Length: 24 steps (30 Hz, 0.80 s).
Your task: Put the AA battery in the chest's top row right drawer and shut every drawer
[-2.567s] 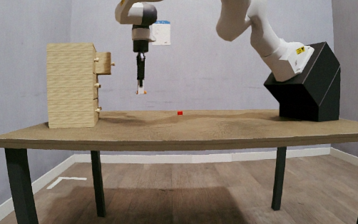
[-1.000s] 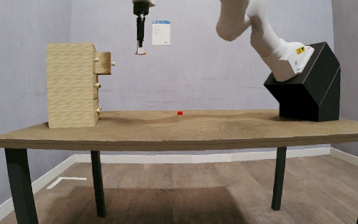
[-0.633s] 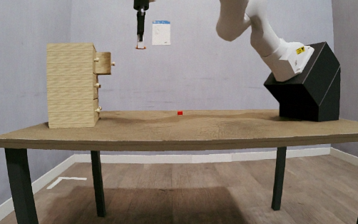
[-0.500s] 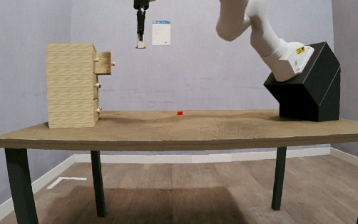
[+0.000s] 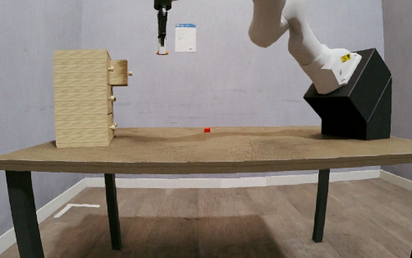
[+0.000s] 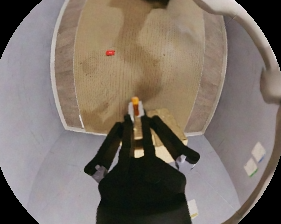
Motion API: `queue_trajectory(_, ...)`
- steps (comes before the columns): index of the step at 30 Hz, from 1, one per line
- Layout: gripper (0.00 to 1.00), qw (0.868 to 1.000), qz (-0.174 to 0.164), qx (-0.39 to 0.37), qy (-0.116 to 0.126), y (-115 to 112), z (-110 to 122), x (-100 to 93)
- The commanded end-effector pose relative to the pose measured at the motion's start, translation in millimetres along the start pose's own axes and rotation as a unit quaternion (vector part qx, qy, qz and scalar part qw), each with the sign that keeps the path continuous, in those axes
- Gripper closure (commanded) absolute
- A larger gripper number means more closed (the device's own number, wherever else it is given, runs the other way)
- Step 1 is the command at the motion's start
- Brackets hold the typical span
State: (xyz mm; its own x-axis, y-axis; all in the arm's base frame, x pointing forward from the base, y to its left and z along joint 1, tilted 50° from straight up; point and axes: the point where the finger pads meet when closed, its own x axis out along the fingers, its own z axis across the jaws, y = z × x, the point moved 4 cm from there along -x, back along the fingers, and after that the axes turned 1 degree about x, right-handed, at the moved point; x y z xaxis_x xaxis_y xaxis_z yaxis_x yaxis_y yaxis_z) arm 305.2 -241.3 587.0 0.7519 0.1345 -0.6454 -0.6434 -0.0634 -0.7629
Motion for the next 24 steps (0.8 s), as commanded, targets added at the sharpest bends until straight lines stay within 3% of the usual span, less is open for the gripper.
queue_trajectory(1, 0.85, 1.0, 0.0, 0.003, -0.001, 1, 0, -0.9)
queue_trajectory(7, 0.85, 1.0, -0.014, 0.003, -0.001, 3, 0, -0.5)
queue_trajectory(15, 0.85, 0.997, -0.072, 0.003, -0.002, 10, 0, 1.4)
queue_trajectory(17, 0.85, 0.997, -0.072, 0.003, -0.002, 10, 0, 1.4)
queue_trajectory(24, 0.85, 0.987, -0.161, 0.003, -0.003, 21, 0, 5.4)
